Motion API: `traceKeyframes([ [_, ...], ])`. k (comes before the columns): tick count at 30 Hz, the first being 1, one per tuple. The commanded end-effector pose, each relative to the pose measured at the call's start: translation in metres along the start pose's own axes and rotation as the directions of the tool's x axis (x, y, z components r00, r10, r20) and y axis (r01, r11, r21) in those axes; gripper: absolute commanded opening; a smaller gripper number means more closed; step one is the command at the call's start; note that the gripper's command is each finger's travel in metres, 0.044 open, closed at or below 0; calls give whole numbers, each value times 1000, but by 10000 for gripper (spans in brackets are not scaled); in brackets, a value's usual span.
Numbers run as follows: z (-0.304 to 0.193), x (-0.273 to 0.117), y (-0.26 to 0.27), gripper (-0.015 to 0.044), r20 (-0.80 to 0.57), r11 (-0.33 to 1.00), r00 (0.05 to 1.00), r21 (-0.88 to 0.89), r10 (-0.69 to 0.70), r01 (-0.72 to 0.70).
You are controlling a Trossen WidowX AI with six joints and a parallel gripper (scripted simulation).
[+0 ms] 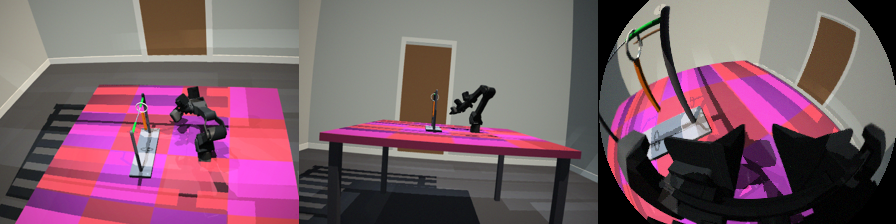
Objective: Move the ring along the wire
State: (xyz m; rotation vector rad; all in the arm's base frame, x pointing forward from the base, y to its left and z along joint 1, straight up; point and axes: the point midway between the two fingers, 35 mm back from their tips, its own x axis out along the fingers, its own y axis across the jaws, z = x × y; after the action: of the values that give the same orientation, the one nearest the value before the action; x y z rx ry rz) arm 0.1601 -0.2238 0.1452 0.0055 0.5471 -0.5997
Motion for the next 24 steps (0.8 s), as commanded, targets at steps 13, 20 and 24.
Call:
traceKeyframes([
  [13, -42, -7, 144, 160, 242, 828, 792, -144, 561, -542],
  [20, -33, -5, 148, 160, 255, 820, 780, -157, 572, -550],
  [24, -8, 0, 156, 160, 292, 807, 752, -183, 591, -562],
])
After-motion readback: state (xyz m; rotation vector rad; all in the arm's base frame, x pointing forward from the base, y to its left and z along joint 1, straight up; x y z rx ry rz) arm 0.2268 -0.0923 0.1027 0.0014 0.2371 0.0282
